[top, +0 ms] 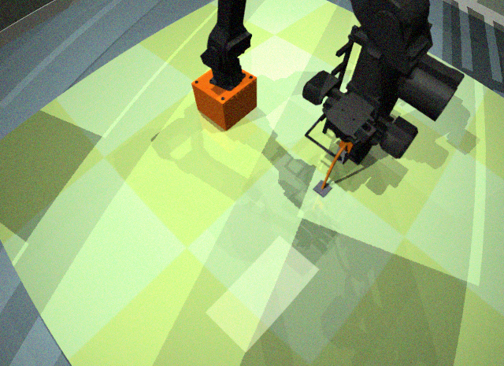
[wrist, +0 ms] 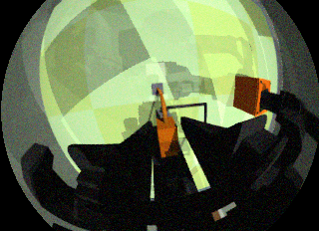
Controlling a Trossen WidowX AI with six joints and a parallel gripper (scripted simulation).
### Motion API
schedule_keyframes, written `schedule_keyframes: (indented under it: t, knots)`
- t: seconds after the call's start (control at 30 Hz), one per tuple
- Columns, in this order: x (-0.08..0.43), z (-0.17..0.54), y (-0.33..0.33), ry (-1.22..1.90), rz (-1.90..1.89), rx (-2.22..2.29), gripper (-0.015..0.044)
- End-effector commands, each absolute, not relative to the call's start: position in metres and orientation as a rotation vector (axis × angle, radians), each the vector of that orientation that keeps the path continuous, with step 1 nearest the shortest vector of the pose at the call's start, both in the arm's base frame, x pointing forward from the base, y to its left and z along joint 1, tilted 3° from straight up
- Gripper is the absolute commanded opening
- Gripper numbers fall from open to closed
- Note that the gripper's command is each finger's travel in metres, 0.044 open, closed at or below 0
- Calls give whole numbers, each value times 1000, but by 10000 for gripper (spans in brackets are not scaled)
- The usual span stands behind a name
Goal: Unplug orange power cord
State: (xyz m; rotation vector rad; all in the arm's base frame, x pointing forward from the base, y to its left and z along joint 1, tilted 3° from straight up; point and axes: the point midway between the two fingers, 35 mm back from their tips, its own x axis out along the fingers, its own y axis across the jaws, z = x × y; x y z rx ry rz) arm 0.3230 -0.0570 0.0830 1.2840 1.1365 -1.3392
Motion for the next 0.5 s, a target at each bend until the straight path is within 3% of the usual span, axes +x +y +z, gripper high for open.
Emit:
schedule_keyframes:
  t: [0.0, 0.47]
  knots:
    - [324, 83, -50, 1142, -1339, 1289, 160]
    - [325, 80, -36, 1143, -1339, 1290, 160]
